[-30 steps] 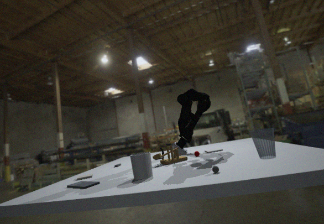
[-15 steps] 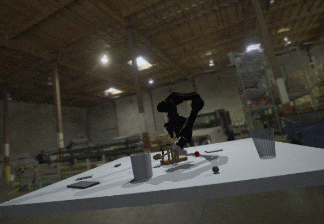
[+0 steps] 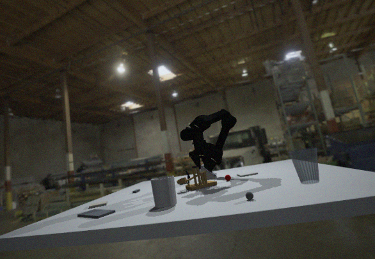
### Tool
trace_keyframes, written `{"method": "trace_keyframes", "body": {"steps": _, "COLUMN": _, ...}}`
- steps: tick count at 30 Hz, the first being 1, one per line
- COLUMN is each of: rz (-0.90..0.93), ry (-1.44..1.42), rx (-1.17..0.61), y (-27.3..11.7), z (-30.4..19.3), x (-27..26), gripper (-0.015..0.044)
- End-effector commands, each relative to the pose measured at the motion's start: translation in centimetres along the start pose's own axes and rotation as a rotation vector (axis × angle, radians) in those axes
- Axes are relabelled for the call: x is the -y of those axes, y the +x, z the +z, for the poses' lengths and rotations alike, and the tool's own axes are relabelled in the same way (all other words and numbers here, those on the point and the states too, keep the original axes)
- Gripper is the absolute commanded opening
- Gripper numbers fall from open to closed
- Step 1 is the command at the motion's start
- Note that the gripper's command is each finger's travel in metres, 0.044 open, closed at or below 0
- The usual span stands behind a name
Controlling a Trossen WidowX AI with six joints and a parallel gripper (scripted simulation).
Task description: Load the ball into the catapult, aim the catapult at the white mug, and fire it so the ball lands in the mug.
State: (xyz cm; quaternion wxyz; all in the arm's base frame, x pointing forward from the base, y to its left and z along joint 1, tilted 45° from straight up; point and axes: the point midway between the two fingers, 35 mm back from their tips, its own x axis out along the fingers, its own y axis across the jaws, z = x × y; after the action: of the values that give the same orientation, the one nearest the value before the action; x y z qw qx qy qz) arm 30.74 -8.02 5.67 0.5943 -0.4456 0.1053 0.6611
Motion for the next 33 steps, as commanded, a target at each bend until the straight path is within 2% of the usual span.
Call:
{"method": "trace_keyframes", "body": {"steps": 1, "rz": -0.01, "ry": 0.005, "rx": -0.005, "y": 0.3, "z": -0.1, "x": 0.0, "gripper": 0.044}}
{"method": "trace_keyframes", "body": {"steps": 33, "rz": -0.011, "ry": 0.004, "rx": -0.004, "y": 5.4, "z": 0.0, "x": 0.2, "gripper": 0.044}}
